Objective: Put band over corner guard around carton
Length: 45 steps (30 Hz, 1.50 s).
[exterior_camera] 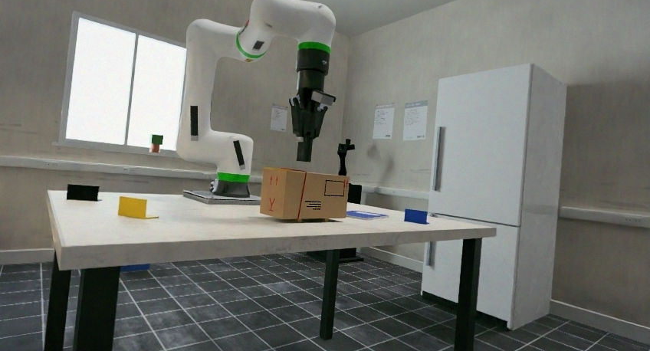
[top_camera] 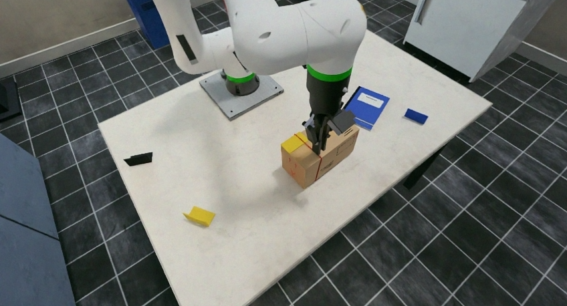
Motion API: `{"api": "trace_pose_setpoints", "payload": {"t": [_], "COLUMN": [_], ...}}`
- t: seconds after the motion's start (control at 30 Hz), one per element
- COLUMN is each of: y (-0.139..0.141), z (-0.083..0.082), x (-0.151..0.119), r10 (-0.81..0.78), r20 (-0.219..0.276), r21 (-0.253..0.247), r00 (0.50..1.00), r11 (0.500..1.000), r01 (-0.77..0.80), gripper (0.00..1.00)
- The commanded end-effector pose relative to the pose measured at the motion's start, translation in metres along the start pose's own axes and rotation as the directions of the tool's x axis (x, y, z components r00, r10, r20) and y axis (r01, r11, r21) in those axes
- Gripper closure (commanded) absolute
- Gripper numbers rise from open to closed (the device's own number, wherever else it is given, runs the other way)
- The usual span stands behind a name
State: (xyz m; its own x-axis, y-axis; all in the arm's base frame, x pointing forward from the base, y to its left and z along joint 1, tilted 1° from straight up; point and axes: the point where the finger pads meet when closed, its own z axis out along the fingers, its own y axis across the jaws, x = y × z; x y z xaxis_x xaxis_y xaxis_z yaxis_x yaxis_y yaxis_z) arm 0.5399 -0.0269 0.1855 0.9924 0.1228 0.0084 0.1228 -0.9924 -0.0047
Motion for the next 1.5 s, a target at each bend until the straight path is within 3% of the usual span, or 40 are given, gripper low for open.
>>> {"api": "trace_pose_setpoints", "payload": {"t": [0.0, 1.47], "y": [0.000, 0.000], "z": [-0.001, 0.013], "x": [0.000, 0.001], "r10": [0.000, 0.000], "r20": [-0.002, -0.002], "r21": [0.000, 0.000], "r00": [1.000, 1.000], "r11": [1.000, 1.000], "r01": [0.000, 0.000], "gripper": [0.82, 0.82]}}
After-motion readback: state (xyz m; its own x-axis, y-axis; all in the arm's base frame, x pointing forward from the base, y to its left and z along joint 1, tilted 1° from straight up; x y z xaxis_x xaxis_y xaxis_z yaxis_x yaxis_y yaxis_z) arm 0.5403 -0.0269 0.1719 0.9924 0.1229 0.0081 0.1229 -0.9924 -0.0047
